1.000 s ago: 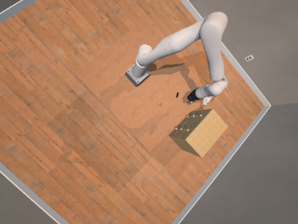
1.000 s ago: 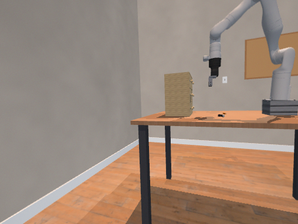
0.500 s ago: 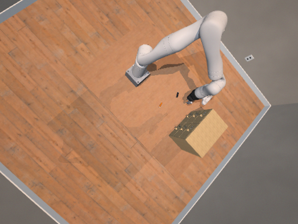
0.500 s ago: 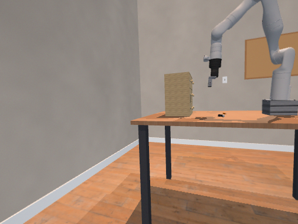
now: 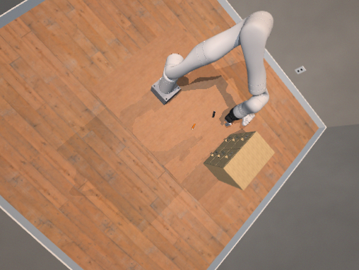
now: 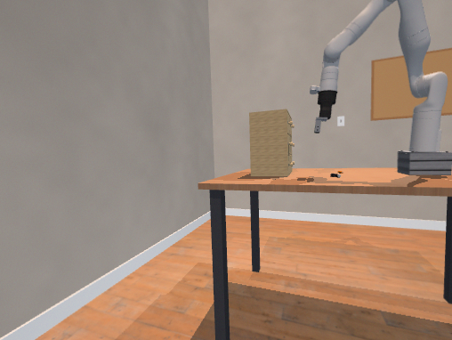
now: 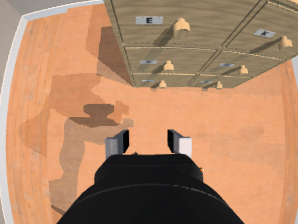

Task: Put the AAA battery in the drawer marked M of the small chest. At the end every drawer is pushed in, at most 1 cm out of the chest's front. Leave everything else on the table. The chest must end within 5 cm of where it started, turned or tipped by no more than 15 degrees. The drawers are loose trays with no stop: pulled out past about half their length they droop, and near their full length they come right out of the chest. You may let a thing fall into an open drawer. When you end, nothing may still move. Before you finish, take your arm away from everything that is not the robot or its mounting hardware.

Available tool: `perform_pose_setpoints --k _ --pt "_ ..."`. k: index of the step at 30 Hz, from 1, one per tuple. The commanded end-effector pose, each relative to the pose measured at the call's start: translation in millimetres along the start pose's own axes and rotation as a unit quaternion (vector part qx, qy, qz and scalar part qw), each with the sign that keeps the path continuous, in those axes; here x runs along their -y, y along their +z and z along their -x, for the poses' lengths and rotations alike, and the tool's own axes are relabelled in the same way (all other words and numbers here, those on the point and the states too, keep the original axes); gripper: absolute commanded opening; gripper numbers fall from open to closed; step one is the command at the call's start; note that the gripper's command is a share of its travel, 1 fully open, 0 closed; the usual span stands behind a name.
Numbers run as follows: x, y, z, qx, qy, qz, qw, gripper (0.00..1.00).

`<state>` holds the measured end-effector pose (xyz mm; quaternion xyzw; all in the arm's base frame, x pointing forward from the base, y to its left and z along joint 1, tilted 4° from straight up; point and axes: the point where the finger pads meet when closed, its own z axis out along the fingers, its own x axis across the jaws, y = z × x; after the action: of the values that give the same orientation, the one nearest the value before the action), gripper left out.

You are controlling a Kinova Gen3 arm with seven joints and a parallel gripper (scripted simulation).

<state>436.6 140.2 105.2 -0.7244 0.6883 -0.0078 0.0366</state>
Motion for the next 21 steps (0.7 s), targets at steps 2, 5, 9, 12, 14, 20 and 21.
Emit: perform_pose_setpoints --k 2,5,9,12,14,20,21 --pt "-1 1.1 1 0.001 -0.001 -0.008 1.000 1.00" --pt "0 2.6 1 0.001 -0.001 -0.016 1.000 1.00" --pt "1 3.7 1 0.001 -0.001 -0.021 1.000 1.00" --pt "2 5.6 1 0.001 -0.001 -0.030 1.000 1.00" --pt "2 6.8 1 0.001 -0.001 -0.036 0.999 1.00" --pt "5 10.6 1 0.001 -0.001 -0.054 0.999 1.00" --pt "5 11.3 1 0.001 -0.001 -0.058 0.998 1.00"
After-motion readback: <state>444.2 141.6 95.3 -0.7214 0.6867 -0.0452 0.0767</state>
